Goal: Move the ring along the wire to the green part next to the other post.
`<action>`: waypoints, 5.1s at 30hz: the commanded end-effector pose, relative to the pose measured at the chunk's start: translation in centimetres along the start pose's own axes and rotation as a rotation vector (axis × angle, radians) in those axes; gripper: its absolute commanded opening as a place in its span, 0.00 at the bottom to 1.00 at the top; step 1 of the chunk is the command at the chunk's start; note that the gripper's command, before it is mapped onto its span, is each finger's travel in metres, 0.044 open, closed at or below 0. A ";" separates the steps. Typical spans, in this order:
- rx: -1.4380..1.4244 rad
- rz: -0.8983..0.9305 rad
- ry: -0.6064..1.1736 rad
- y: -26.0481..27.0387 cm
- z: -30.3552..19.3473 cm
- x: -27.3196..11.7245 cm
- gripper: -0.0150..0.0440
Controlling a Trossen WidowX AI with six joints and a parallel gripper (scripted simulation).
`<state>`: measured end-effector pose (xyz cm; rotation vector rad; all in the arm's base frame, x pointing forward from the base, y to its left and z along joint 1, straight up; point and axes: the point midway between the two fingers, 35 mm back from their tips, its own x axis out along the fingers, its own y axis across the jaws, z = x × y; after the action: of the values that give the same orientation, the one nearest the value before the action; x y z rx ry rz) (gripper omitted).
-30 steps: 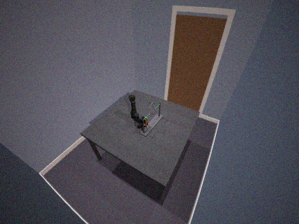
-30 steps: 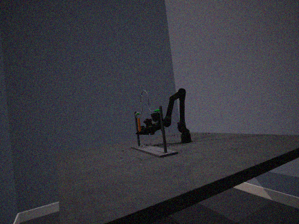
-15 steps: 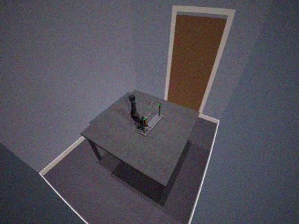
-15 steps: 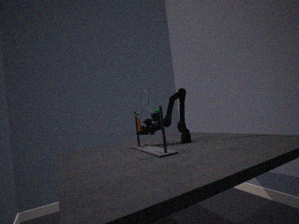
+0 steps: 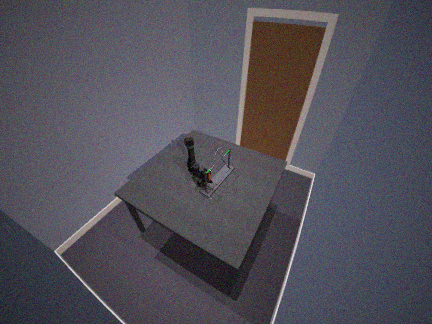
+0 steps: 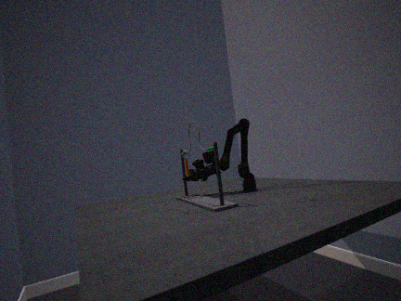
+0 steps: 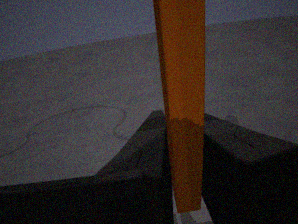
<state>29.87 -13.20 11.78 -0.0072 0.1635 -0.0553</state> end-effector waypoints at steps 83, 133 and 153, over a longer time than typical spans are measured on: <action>0.089 0.034 0.010 5.3 1.2 -0.1 0.00; 0.904 0.345 0.269 17.2 7.9 -4.8 0.00; 1.129 0.543 0.415 18.2 11.5 -7.6 0.00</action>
<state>25.67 5.24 23.15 1.1465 0.5147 0.3631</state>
